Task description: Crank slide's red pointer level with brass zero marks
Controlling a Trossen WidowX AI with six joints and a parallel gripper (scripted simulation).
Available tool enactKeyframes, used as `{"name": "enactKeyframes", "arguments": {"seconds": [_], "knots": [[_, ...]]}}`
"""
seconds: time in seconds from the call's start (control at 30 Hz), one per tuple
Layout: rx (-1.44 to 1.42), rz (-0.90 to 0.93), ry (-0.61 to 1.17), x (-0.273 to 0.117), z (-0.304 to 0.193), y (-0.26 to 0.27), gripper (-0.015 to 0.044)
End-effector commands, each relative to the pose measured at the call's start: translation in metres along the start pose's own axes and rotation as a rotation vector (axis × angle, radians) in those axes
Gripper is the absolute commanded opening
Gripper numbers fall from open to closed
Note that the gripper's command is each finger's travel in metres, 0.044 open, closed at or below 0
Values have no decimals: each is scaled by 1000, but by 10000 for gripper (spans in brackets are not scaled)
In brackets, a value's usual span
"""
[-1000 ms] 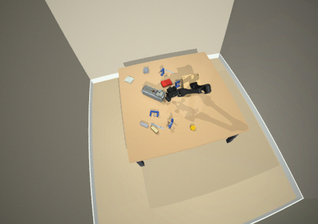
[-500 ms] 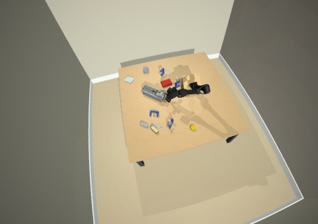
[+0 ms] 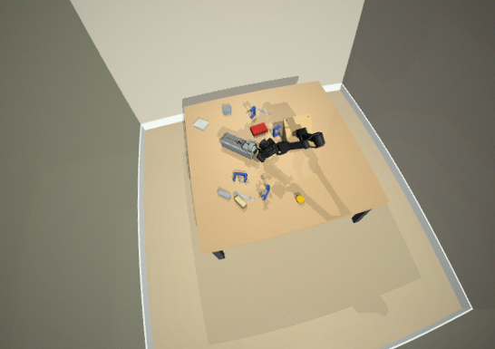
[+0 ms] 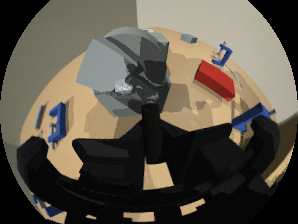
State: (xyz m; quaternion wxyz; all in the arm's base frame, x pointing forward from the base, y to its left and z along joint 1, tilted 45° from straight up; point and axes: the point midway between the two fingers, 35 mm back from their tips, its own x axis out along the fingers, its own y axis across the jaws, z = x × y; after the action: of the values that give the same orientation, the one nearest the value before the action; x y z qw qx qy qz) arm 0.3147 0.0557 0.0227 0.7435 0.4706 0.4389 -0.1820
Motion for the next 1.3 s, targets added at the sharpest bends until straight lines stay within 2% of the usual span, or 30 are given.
{"name": "enactKeyframes", "arguments": {"seconds": [0.0, 1.27], "knots": [[-3, 3, 9, 5, -4, 7, 0], [-3, 4, 9, 5, -5, 29, 0]]}}
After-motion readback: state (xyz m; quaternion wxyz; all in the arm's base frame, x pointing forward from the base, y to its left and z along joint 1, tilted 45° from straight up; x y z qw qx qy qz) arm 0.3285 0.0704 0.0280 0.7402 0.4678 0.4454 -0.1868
